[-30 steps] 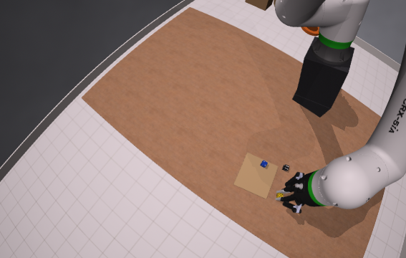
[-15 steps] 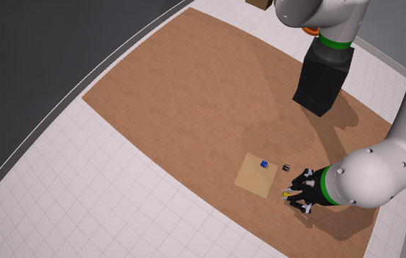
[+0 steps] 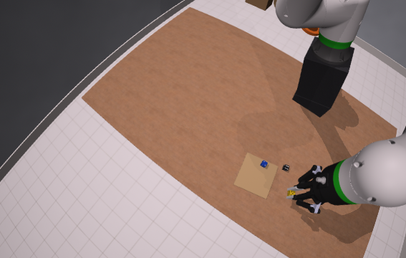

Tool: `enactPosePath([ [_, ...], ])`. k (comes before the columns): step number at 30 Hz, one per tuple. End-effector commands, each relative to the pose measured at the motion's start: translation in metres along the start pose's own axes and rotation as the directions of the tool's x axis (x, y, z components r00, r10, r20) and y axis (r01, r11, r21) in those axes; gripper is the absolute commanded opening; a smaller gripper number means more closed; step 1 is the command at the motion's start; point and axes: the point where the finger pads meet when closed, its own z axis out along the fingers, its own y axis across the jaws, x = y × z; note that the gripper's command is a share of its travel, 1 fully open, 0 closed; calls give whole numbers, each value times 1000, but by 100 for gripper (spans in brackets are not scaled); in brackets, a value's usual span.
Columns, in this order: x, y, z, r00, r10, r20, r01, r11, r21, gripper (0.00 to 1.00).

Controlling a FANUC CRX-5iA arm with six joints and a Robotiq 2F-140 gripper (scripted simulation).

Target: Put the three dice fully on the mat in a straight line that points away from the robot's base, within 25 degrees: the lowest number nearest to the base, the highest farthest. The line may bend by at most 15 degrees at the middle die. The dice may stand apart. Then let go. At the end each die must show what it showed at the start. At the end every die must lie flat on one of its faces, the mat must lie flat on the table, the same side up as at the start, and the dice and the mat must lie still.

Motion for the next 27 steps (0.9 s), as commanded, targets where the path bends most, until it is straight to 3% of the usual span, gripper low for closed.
enactPosePath([
  [1, 0, 0, 0, 1000, 0, 0, 0, 1000, 0, 9],
  [5, -4, -2, 0, 999, -42, 0, 42, 999, 0, 9],
  [9, -21, -10, -1, 974, -227, 0, 227, 974, -1, 9],
  [12, -23, -11, -1, 969, -246, 0, 246, 969, -1, 9],
  [14, -34, -17, -2, 932, -363, 0, 363, 932, -1, 9],
  [22, -53, -29, -3, 830, -558, 0, 558, 830, -1, 9],
  [27, -69, -39, -3, 718, -697, 1, 697, 718, -1, 9],
])
